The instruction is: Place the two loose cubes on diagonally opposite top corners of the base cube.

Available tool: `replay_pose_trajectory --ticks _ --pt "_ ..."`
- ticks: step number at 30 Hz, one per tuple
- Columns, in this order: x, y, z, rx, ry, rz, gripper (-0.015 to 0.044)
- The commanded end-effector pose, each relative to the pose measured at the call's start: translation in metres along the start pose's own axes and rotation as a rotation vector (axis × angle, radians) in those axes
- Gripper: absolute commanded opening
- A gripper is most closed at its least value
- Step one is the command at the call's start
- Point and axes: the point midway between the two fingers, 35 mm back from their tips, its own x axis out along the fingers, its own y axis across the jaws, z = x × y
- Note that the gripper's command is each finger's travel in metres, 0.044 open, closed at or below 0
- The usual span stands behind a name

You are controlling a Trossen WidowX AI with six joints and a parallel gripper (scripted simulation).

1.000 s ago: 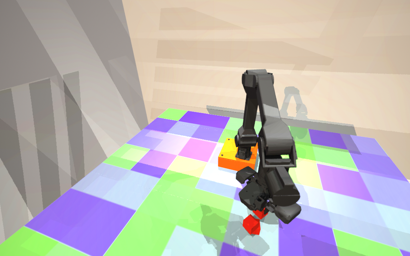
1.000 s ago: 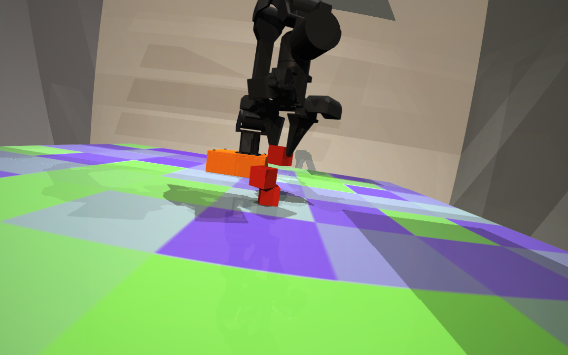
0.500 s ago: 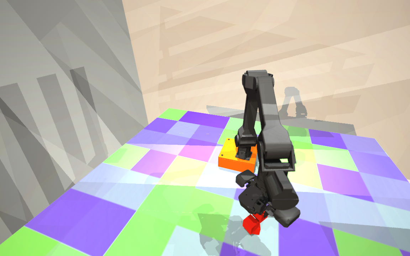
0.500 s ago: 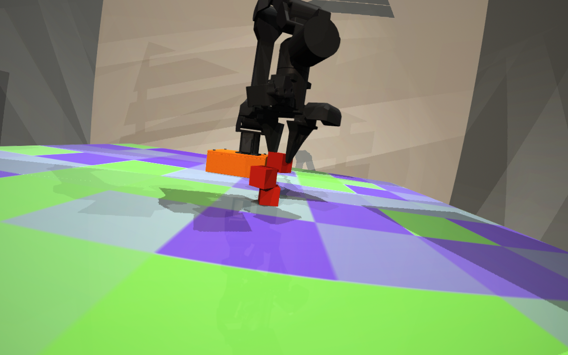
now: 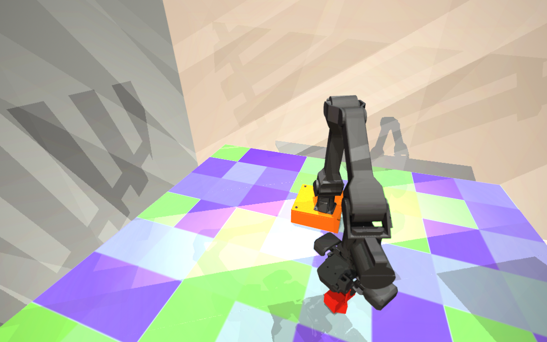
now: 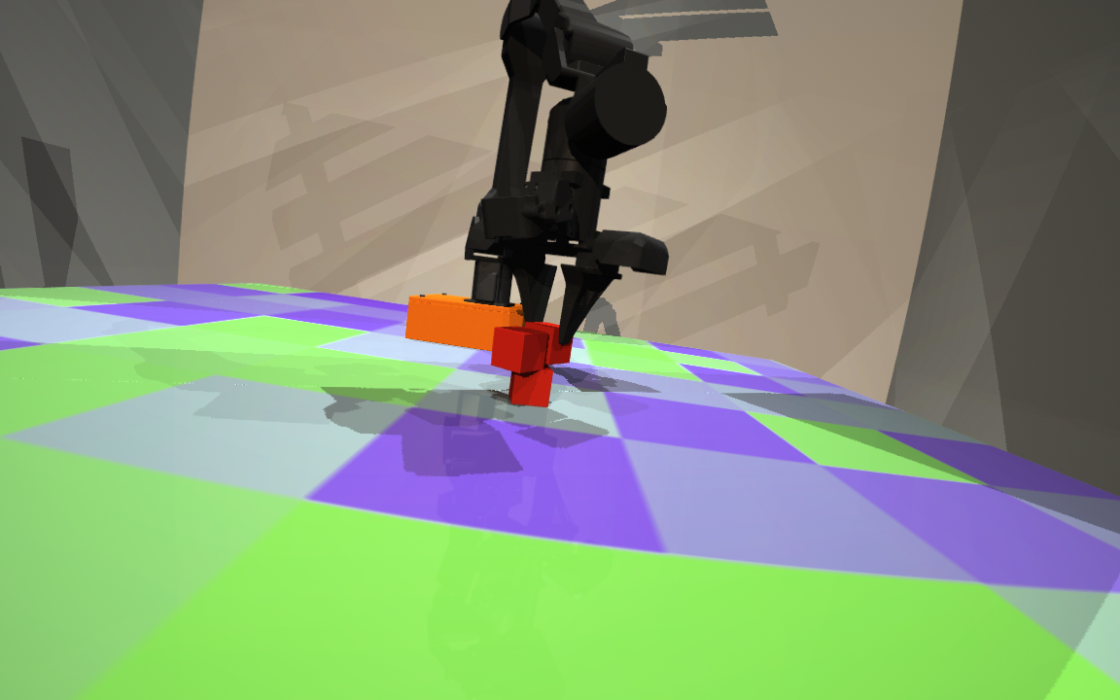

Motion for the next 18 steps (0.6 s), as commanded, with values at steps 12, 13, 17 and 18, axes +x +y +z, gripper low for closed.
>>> replay_pose_trajectory --ticks 12,13,17,18 --pt "0.0032 -0.0002 -0.0003 -0.006 0.004 -0.003 0.0105" --pt "0.0032 -0.0002 -0.0003 -0.006 0.004 -0.003 0.0105" --pt "0.0032 -0.0002 -0.0003 -0.006 0.004 -0.003 0.0105" --pt "0.0032 -0.0002 -0.0003 -0.006 0.004 -0.003 0.0105"
